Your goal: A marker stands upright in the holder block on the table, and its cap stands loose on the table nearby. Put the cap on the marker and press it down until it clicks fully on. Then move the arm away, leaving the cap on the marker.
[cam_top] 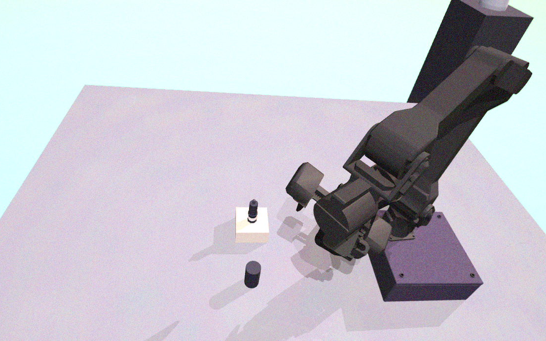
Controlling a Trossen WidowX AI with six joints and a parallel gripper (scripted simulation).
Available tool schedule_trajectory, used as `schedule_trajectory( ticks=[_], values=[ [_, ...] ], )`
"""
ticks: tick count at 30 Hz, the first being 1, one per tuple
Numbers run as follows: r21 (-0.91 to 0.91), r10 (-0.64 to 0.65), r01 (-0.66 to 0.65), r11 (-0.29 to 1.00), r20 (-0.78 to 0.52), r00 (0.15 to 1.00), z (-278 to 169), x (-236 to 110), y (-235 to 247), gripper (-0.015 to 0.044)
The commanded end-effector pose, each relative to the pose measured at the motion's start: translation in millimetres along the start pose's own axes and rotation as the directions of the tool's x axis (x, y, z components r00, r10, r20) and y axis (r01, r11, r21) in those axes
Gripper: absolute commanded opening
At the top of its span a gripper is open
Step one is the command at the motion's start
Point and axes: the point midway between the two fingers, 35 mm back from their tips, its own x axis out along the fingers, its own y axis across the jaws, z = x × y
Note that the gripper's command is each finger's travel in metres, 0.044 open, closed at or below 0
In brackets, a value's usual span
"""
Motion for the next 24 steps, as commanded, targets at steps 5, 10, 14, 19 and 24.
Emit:
schedule_trajectory(
  ticks=[5,10,14,19,24],
  values=[
    [0.034,0.155,-0.157,0.987,0.038,0.987,31.0,8.2,-19.6,0.0269],
    [0.077,0.341,-0.355,0.932,0.15,0.928,72.2,33.1,-59.9,0.0252],
    [0.086,0.382,-0.404,0.911,0.194,0.903,82.5,43.6,-74.6,0.0252],
    [0.086,0.382,-0.404,0.911,0.194,0.903,82.5,43.6,-74.6,0.0252],
    [0.086,0.382,-0.404,0.911,0.194,0.904,88.7,77.2,-65.4,0.0252]
  ],
)
